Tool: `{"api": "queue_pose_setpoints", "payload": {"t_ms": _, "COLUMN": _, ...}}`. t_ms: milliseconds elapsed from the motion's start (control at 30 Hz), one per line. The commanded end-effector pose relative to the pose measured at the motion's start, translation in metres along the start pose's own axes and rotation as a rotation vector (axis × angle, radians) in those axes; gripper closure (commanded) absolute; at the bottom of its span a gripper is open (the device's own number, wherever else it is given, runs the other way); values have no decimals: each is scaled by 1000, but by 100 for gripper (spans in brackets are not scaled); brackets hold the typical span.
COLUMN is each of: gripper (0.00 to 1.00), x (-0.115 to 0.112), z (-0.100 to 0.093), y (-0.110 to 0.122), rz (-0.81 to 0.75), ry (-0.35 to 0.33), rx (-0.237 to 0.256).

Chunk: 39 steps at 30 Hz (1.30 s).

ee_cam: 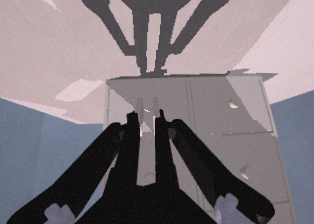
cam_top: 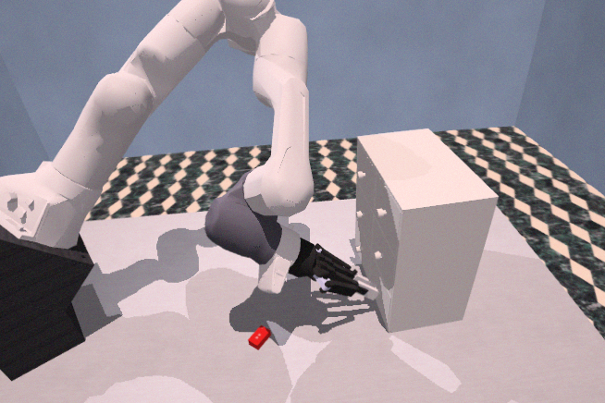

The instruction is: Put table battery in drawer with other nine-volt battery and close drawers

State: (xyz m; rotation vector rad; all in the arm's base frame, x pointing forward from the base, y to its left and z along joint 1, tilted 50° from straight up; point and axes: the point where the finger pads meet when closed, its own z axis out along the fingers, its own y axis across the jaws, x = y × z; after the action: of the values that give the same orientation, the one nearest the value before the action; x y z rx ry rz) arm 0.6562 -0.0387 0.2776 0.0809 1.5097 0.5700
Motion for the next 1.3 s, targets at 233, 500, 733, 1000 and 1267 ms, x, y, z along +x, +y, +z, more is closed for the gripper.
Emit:
{"api": "queue_pose_setpoints", "payload": {"t_ms": 233, "gripper": 92, "x": 6, "z": -7, "y": 0, "rz": 4, "ry": 0, "rx": 0}}
{"api": "queue_pose_setpoints", "payload": {"t_ms": 500, "gripper": 92, "x": 11, "z": -12, "y": 0, "rz": 4, "ry": 0, "rx": 0}}
{"api": "queue_pose_setpoints", "payload": {"t_ms": 733, "gripper": 92, "x": 17, "z": -20, "y": 0, "rz": 4, "ry": 0, "rx": 0}}
{"api": "queue_pose_setpoints", "payload": {"t_ms": 1000, "gripper": 92, "x": 22, "z": -27, "y": 0, "rz": 4, "ry": 0, "rx": 0}}
{"api": "queue_pose_setpoints", "payload": {"t_ms": 1267, "gripper": 92, "x": 30, "z": -35, "y": 0, "rz": 4, "ry": 0, "rx": 0}}
